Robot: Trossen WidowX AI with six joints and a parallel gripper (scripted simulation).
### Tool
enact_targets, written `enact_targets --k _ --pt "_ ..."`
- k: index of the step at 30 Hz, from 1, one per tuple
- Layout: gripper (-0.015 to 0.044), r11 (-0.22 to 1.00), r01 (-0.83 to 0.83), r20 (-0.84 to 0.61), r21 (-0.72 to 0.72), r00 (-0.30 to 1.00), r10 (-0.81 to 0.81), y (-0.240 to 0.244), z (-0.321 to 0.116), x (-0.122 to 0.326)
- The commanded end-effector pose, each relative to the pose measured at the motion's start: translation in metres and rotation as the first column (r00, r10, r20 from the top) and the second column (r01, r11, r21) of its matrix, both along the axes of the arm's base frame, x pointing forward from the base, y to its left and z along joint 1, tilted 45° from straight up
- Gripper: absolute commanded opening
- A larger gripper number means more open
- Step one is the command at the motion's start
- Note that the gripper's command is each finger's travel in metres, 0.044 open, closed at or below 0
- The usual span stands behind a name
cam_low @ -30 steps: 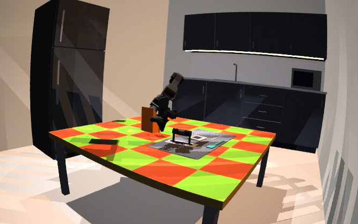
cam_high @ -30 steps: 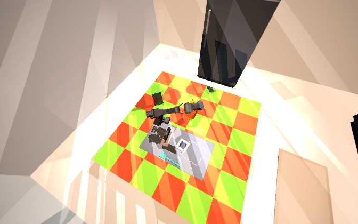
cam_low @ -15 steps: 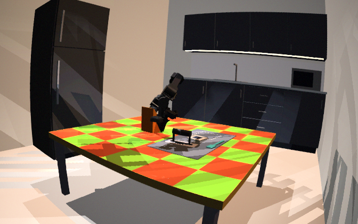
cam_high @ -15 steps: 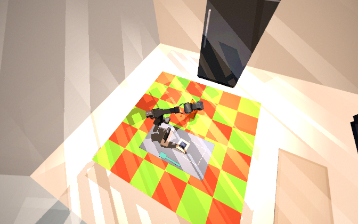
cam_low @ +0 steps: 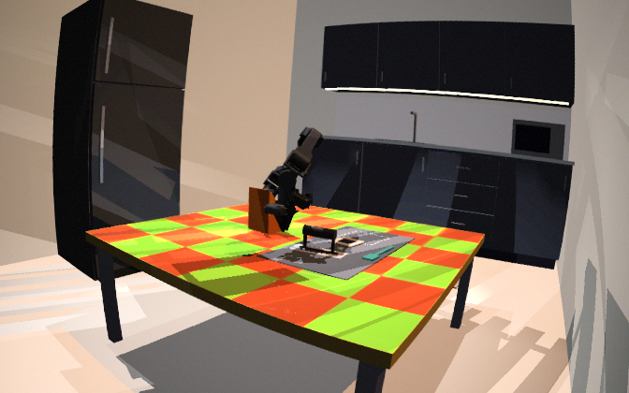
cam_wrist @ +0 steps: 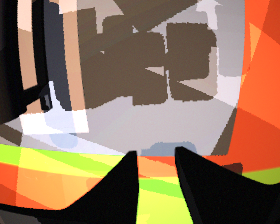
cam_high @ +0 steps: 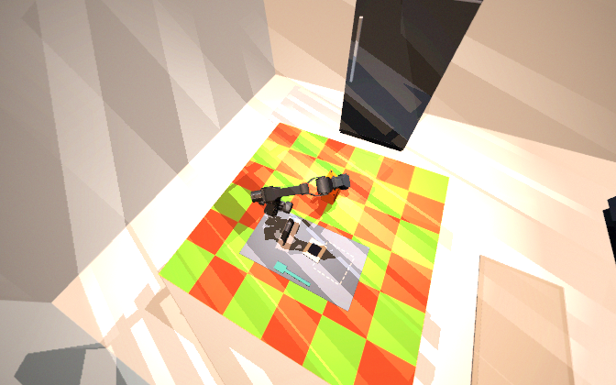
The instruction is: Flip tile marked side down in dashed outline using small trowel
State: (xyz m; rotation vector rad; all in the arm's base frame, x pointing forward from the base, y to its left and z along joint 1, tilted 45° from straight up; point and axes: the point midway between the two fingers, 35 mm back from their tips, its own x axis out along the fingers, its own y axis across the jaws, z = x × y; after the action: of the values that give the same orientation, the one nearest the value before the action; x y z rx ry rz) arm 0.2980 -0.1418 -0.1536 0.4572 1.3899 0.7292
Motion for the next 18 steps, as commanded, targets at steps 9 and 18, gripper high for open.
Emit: enact_targets --k 9,18 --pt "0.0021 1.0 0.0 0.0 0.0 1.0 0.0 0.0 0.0 0.0" --pt "0.0 1.0 0.0 0.0 0.0 1.0 0.0 0.0 0.0 0.0"
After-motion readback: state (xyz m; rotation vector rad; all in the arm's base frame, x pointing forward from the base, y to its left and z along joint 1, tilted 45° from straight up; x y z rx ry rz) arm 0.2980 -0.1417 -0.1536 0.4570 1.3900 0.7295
